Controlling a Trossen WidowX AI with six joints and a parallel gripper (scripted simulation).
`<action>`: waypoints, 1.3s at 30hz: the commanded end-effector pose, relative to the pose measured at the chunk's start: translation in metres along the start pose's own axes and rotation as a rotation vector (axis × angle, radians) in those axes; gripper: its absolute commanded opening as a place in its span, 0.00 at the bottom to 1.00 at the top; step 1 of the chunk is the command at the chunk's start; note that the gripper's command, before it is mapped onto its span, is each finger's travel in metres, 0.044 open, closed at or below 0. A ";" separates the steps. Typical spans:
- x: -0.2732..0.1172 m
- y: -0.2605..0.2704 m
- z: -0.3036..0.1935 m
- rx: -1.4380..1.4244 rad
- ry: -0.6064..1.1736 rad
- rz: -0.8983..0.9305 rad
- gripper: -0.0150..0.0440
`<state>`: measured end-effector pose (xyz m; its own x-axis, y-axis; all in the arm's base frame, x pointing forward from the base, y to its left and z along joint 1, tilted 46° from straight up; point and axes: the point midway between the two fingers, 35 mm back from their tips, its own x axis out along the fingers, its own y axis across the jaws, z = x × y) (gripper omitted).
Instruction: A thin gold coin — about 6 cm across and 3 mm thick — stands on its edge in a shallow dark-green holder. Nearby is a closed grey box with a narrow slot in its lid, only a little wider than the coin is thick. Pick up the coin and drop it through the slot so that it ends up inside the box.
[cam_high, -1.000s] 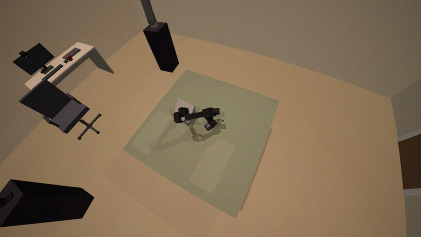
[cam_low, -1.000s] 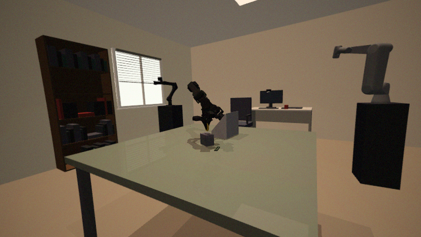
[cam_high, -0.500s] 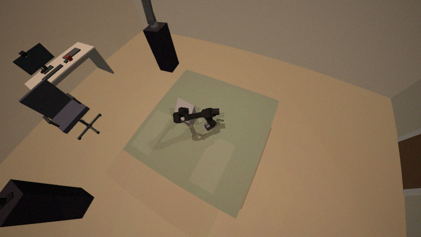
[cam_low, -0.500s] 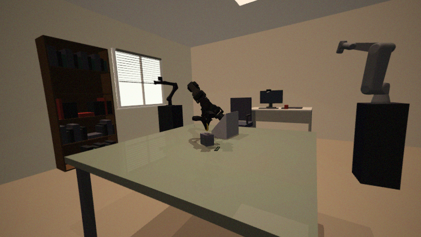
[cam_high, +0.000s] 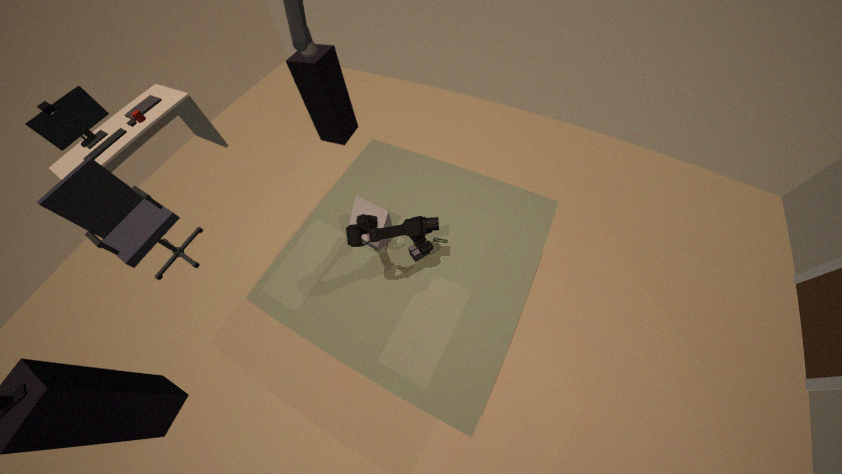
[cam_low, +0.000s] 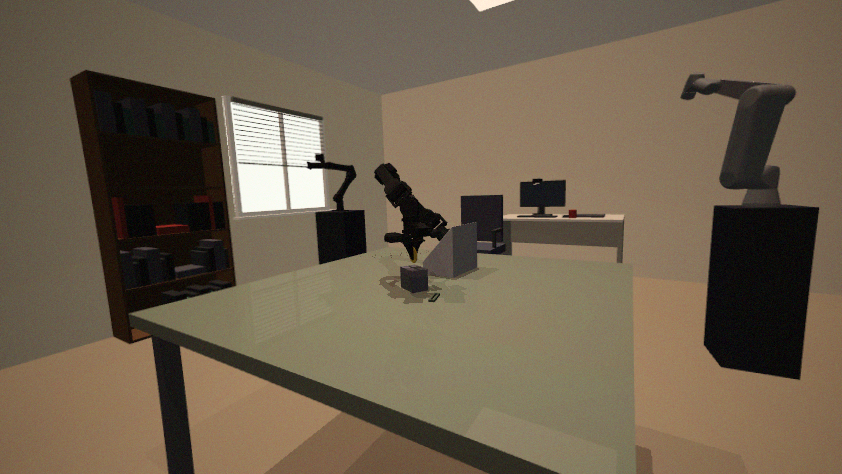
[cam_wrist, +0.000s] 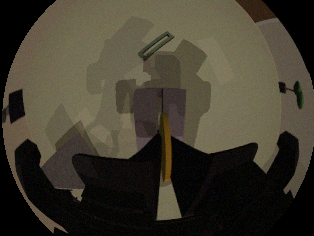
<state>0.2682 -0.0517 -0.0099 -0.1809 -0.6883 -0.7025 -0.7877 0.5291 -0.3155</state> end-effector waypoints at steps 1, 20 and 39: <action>0.002 0.000 -0.001 -0.008 0.002 -0.002 0.25; 0.012 0.000 -0.001 -0.008 0.003 -0.003 0.25; 0.015 0.000 -0.001 -0.004 -0.001 0.002 0.53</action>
<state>0.2650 -0.0624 -0.0201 -0.1821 -0.6863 -0.7041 -0.7902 0.5283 -0.3106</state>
